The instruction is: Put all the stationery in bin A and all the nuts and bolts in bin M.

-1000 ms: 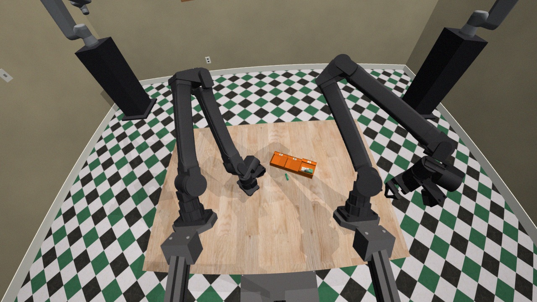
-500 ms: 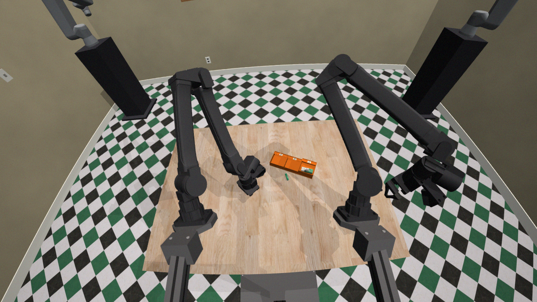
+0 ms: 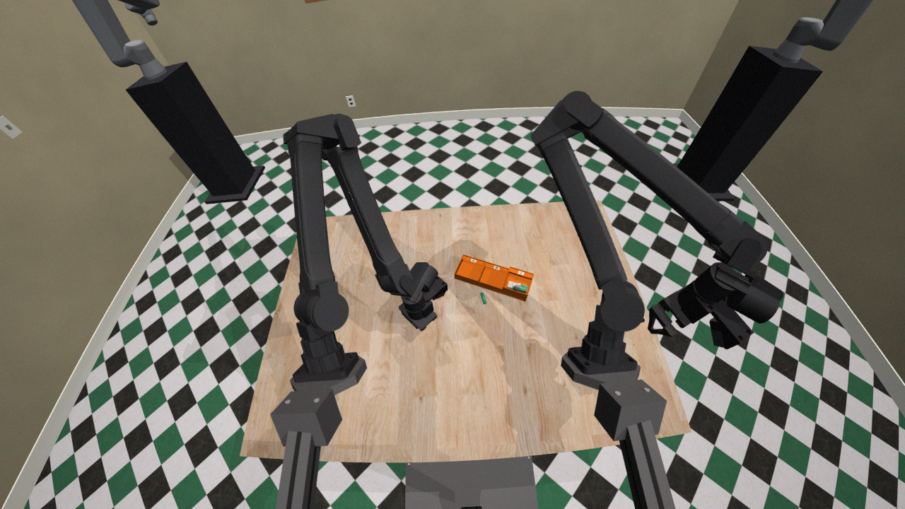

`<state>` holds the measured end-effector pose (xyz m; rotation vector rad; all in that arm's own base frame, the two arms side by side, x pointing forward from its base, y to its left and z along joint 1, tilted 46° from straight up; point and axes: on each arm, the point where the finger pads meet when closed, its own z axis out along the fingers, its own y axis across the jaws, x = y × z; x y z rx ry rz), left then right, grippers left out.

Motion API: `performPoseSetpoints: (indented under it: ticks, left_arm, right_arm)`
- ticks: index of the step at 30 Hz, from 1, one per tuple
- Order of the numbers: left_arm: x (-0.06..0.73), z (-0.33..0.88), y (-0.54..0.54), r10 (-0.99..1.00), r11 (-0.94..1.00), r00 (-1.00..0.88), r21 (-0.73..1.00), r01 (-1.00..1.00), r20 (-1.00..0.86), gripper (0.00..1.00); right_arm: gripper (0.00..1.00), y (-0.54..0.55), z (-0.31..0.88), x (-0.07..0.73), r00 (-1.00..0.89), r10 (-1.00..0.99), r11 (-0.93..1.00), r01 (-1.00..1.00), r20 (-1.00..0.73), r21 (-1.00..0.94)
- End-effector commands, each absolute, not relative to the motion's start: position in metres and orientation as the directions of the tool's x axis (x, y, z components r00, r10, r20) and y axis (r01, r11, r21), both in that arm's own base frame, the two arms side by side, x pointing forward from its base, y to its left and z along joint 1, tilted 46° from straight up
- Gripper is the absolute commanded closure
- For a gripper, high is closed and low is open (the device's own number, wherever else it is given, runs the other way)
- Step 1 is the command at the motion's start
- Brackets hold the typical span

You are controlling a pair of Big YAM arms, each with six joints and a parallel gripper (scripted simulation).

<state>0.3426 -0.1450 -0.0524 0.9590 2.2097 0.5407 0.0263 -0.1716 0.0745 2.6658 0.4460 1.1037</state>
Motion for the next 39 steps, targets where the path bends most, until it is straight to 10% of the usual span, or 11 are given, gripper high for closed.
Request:
performPoseSetpoints:
  ticks: [1, 39]
  left_arm:
    - [0.333, -0.060, -0.141, 0.768, 0.631, -0.511, 0.593, 0.500, -0.386, 0.89]
    - [0.298, -0.012, -0.151, 0.758, 0.643, -0.511, 0.592, 0.486, -0.405, 0.89]
  right_arm:
    - [0.00, -0.183, 0.083, 0.017, 0.684, 0.348, -0.931, 0.174, 0.641, 0.320]
    - [0.00, -0.183, 0.083, 0.017, 0.684, 0.348, -0.931, 0.174, 0.641, 0.320]
